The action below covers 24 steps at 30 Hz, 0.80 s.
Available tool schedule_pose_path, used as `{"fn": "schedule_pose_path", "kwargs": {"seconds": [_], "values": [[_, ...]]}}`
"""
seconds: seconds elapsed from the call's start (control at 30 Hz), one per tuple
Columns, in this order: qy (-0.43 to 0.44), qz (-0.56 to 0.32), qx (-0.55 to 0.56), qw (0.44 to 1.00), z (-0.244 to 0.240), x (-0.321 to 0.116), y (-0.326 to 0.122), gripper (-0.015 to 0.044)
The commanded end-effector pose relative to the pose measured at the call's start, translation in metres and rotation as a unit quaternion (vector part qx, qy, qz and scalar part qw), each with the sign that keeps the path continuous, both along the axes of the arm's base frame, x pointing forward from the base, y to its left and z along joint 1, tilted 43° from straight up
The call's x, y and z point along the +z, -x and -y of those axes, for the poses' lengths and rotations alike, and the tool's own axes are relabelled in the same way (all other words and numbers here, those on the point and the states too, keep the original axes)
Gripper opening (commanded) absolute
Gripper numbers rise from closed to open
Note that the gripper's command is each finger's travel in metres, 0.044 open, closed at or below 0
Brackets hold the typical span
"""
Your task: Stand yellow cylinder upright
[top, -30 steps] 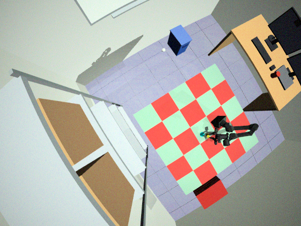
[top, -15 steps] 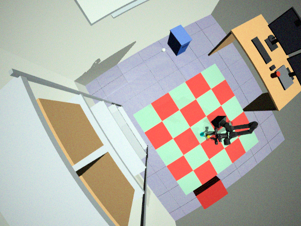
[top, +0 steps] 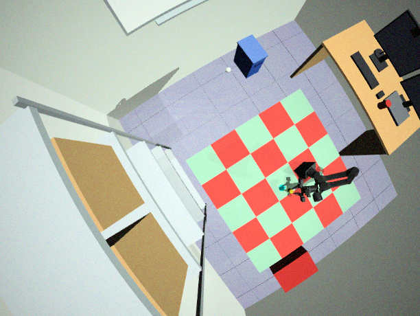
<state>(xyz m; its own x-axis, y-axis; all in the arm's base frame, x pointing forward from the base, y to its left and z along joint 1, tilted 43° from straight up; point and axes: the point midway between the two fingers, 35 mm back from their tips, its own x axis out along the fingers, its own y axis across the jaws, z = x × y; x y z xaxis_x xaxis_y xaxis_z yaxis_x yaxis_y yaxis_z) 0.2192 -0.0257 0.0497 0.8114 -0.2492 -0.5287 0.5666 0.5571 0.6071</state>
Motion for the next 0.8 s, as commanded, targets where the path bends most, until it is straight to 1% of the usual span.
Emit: {"fn": "schedule_pose_path", "kwargs": {"seconds": [0.0,0.77], "values": [[-0.002,0.009,-0.006,1.000,0.0009,0.0008,0.0003,0.0105],[0.001,0.006,-0.010,1.000,-0.0035,-0.0031,-0.0043,0.0105]]}}
